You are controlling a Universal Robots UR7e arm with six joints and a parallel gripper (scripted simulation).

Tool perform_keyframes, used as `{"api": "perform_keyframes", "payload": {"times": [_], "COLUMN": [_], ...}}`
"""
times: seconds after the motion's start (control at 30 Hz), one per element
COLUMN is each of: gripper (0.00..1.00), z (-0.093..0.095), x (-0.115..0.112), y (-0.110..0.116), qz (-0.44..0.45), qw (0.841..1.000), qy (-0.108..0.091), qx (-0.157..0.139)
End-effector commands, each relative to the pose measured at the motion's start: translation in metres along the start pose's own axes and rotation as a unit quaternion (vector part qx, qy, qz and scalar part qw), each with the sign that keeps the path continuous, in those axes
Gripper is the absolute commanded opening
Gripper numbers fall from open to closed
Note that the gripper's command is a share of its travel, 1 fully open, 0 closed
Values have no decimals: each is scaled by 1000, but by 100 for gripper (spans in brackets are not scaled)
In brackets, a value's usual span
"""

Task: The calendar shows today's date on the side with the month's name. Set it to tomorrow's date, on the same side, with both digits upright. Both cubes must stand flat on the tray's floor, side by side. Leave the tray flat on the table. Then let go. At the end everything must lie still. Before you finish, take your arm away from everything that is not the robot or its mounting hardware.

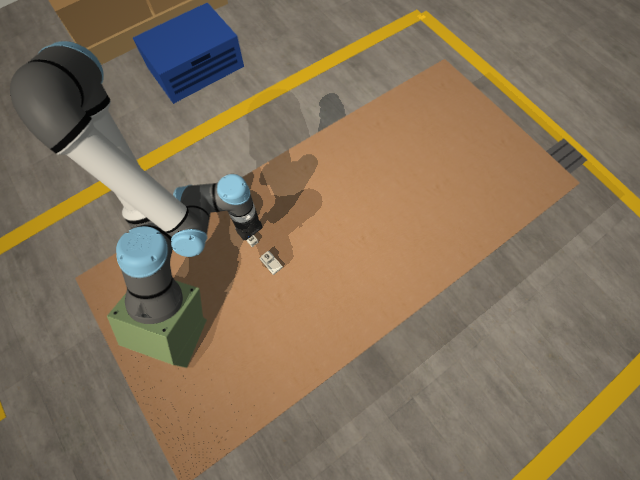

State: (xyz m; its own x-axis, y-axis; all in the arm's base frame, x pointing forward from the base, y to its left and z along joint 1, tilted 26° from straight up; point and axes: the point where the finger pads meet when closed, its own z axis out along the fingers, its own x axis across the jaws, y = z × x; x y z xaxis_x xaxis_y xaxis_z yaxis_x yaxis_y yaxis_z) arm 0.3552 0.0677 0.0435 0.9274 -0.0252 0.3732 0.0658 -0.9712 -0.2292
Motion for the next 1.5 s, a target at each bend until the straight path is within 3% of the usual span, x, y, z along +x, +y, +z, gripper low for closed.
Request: {"api": "perform_keyframes", "payload": {"times": [0.0,0.53,1.47], "gripper": [87,87,87], "z": [1,10,47], "x": [-1,-3,-2], "y": [0,-1,-1], "qz": [2,1,1], "qw": [1000,1000,1000], "qy": [-1,-2,-2], "qx": [0,1,0]}}
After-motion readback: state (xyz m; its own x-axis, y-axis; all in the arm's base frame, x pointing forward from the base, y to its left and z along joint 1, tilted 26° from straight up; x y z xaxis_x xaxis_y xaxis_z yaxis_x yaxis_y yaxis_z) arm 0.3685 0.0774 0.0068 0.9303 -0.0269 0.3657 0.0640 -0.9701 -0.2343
